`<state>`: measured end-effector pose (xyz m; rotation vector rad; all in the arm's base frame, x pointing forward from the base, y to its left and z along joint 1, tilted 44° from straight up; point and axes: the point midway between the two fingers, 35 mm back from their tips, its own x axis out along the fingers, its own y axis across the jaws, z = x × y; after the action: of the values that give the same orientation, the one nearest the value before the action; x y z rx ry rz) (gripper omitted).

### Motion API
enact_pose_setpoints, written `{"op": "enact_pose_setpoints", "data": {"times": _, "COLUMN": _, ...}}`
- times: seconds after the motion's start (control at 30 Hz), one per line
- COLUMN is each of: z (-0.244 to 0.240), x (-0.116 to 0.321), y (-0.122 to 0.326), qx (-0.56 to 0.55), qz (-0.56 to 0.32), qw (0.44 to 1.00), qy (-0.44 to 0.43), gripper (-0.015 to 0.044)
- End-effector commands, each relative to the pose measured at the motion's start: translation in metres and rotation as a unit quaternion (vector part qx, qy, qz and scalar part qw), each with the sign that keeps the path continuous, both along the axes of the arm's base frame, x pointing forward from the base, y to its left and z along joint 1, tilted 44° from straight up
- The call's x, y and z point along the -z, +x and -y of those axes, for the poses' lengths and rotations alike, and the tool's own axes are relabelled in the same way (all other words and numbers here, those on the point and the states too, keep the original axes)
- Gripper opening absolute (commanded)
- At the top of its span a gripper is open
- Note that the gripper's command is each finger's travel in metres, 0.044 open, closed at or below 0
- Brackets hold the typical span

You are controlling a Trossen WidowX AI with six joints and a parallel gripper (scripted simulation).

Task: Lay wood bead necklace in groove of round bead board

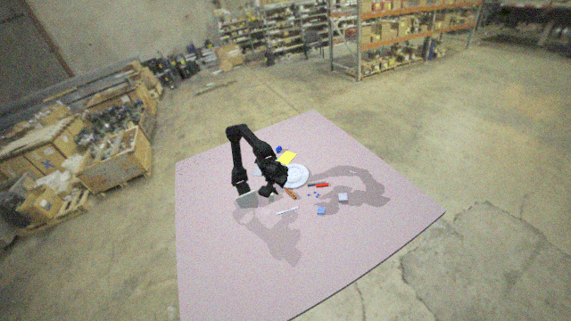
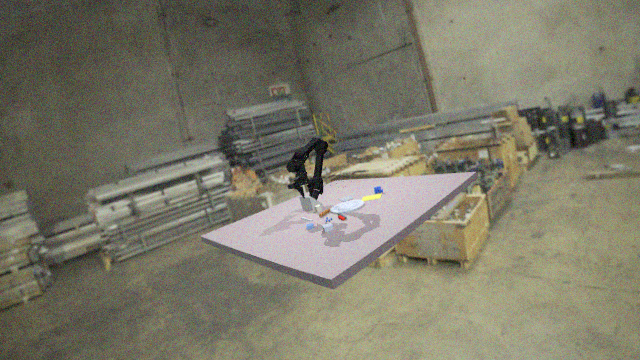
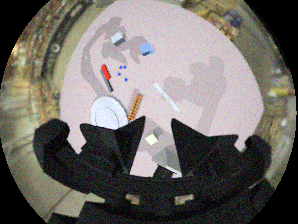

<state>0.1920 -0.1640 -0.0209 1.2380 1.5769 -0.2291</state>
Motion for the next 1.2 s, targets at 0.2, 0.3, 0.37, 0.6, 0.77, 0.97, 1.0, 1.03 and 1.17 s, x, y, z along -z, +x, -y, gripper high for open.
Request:
{"op": "enact_pose_setpoints", "data": {"times": 0.2, "z": -0.068, "x": 0.000, "y": 0.040, "qx": 0.038, "qz": -0.097, "qw": 0.993, "qy": 0.046, "gripper": 0.0200}}
{"op": "enact_pose_setpoints", "data": {"times": 0.3, "z": -0.091, "x": -0.001, "y": 0.048, "qx": 0.048, "qz": -0.131, "qw": 0.989, "qy": 0.056, "gripper": 0.0200}}
{"op": "enact_pose_setpoints", "data": {"times": 0.37, "z": -0.105, "x": -0.001, "y": 0.052, "qx": 0.054, "qz": -0.152, "qw": 0.985, "qy": 0.061, "gripper": 0.0200}}
{"op": "enact_pose_setpoints", "data": {"times": 0.6, "z": -0.112, "x": 0.002, "y": 0.053, "qx": 0.056, "qz": -0.160, "qw": 0.984, "qy": 0.062, "gripper": 0.0200}}
{"op": "enact_pose_setpoints", "data": {"times": 0.77, "z": -0.113, "x": 0.004, "y": 0.054, "qx": 0.056, "qz": -0.155, "qw": 0.985, "qy": 0.058, "gripper": 0.0200}}
{"op": "enact_pose_setpoints", "data": {"times": 0.97, "z": -0.117, "x": 0.008, "y": 0.054, "qx": 0.056, "qz": -0.156, "qw": 0.984, "qy": 0.059, "gripper": 0.0200}}
{"op": "enact_pose_setpoints", "data": {"times": 1.0, "z": -0.118, "x": 0.009, "y": 0.053, "qx": 0.056, "qz": -0.156, "qw": 0.984, "qy": 0.059, "gripper": 0.0200}}
{"op": "enact_pose_setpoints", "data": {"times": 1.03, "z": -0.119, "x": 0.011, "y": 0.053, "qx": 0.056, "qz": -0.156, "qw": 0.984, "qy": 0.059, "gripper": 0.0200}}
{"op": "enact_pose_setpoints", "data": {"times": 1.17, "z": -0.124, "x": 0.015, "y": 0.053, "qx": 0.056, "qz": -0.157, "qw": 0.984, "qy": 0.060, "gripper": 0.0200}}
